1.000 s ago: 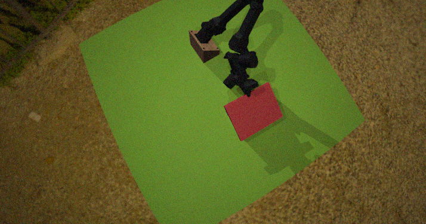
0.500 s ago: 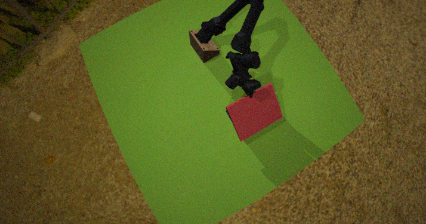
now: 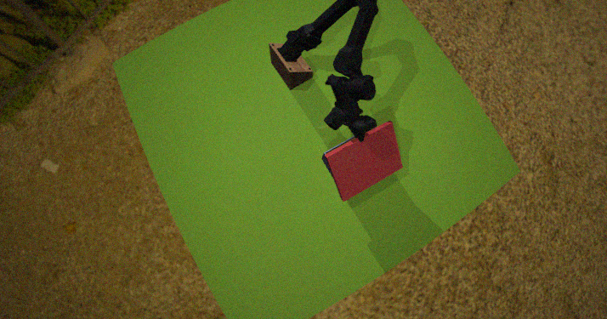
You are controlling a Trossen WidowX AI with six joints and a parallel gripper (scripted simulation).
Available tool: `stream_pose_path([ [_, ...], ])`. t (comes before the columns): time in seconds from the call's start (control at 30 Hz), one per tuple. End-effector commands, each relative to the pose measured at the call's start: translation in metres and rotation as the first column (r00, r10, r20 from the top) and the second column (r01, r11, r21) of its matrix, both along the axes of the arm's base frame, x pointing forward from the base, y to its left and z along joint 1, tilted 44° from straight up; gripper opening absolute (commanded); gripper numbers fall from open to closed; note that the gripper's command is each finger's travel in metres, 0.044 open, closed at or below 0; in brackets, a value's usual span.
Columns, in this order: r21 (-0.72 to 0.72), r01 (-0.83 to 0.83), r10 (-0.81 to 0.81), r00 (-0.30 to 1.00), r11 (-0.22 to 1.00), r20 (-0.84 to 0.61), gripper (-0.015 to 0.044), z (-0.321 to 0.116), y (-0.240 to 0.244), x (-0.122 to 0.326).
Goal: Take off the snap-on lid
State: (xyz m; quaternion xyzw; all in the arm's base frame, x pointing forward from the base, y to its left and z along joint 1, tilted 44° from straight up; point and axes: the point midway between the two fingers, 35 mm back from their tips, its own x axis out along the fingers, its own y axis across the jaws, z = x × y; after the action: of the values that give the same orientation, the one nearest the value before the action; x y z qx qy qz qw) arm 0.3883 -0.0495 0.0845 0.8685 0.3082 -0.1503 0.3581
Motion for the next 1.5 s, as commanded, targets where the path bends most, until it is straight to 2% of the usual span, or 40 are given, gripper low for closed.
stream_pose_path([
  [0.0,-0.007,0.006,-0.006,1.0,1.0,0.011,0.0,0.007,-0.008,0.008],
  [1.47,-0.009,0.006,-0.006,1.0,1.0,0.01,0.0,0.042,-0.043,0.009],
])
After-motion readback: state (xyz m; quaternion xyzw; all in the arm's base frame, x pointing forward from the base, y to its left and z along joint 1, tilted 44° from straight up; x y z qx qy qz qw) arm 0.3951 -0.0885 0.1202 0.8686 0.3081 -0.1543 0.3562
